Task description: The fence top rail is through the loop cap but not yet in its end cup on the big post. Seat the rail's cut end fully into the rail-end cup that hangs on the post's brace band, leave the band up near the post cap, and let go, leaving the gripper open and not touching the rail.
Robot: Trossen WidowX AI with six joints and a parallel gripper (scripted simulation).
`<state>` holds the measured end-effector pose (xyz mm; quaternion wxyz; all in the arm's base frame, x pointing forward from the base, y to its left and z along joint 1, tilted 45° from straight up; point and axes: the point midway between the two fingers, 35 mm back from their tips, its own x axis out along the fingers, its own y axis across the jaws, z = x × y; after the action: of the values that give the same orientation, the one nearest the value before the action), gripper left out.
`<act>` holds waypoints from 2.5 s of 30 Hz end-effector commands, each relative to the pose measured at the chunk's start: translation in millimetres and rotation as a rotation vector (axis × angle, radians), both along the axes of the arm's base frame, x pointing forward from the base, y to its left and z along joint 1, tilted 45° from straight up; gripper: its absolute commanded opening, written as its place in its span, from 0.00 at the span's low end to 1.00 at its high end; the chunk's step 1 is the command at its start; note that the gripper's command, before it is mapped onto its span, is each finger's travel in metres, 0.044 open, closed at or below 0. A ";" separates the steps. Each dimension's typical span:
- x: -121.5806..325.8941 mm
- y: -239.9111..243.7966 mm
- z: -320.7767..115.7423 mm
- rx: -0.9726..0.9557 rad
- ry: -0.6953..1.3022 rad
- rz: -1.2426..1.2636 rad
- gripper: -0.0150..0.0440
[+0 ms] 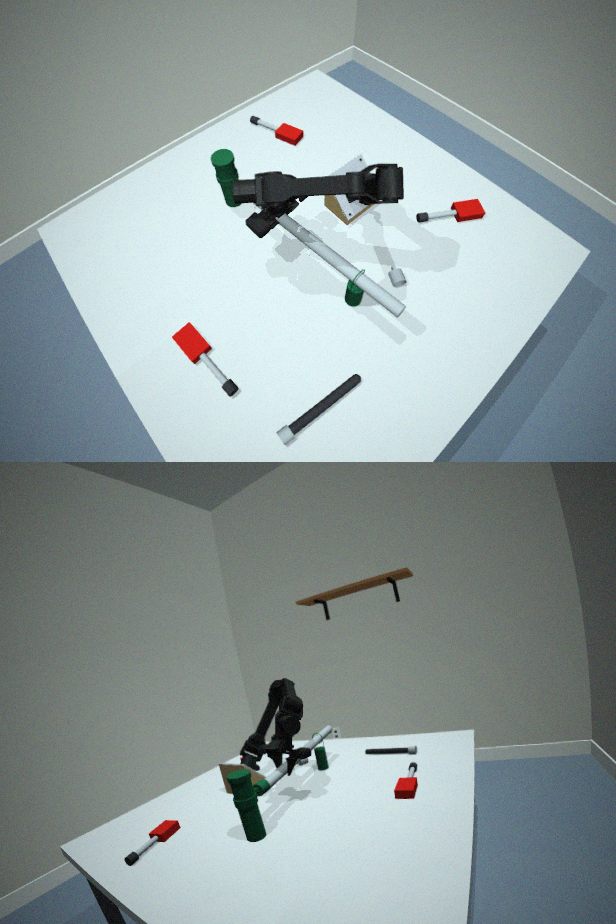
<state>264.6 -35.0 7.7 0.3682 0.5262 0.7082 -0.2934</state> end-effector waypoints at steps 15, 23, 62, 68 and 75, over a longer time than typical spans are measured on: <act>4.8 -7.6 0.4 -0.011 -0.012 -0.001 0.25; 1.6 -2.3 -0.1 0.001 0.002 0.004 0.25; 12.2 -12.0 0.3 0.004 0.006 0.006 0.25; 12.5 -12.2 0.5 0.004 0.006 0.006 0.25; 14.8 -13.1 1.2 0.004 0.006 0.006 0.25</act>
<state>268.9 -36.3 7.7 0.3514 0.5161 0.7270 -0.2856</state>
